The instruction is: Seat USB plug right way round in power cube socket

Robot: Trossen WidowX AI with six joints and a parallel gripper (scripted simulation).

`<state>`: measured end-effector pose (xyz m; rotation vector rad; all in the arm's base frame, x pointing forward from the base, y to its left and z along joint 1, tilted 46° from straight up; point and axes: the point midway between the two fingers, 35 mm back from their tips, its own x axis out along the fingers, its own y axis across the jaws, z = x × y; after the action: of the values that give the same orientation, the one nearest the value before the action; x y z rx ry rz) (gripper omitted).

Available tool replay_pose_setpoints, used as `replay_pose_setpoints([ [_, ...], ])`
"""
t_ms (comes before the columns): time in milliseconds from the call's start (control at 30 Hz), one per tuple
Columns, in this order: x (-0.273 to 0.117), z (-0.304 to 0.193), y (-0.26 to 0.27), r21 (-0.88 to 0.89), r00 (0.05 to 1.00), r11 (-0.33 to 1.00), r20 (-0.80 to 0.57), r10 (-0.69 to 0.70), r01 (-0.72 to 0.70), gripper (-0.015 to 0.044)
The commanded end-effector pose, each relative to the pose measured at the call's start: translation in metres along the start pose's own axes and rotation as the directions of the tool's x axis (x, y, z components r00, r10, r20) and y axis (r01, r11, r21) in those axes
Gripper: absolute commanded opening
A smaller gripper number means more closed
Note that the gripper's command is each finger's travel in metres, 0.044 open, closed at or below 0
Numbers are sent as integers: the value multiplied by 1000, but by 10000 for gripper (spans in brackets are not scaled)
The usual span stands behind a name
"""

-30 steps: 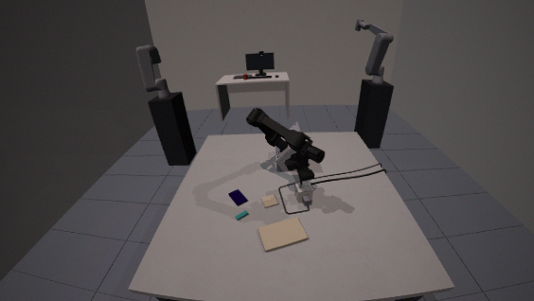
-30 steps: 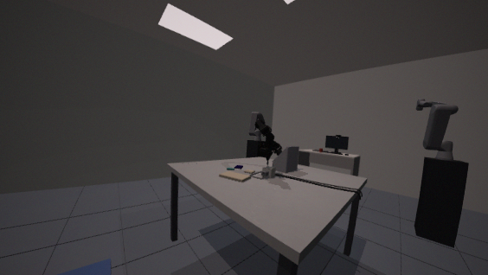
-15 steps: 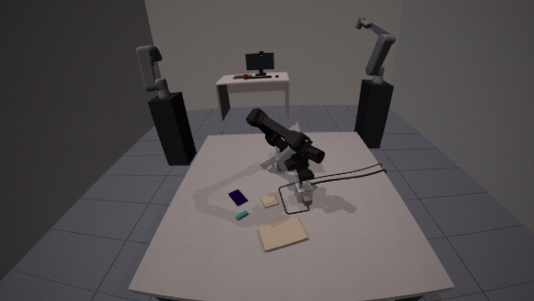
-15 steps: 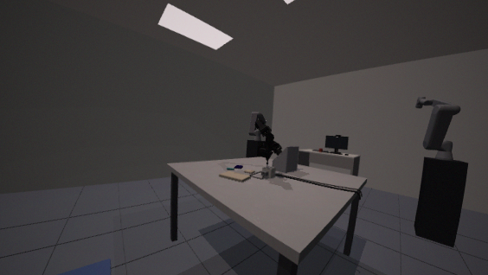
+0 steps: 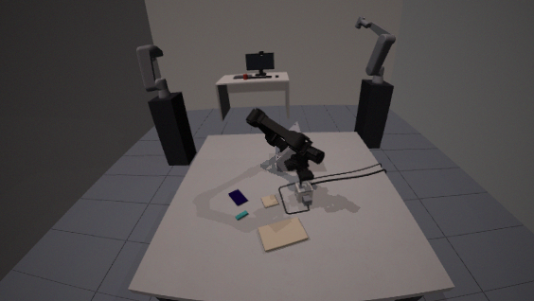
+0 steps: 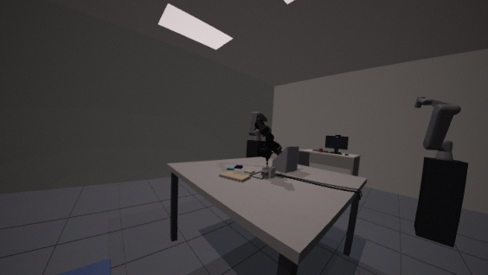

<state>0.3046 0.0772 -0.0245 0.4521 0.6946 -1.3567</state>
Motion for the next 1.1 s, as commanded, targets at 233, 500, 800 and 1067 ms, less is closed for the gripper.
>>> replay_pose_setpoints([
  [233,2,0,0,3,1000,1000,6,1,-1,0],
  [500,3,0,0,3,1000,1000,6,1,-1,0],
  [800,4,0,0,3,1000,1000,6,1,-1,0],
  [1067,5,0,0,3,1000,1000,6,1,-1,0],
])
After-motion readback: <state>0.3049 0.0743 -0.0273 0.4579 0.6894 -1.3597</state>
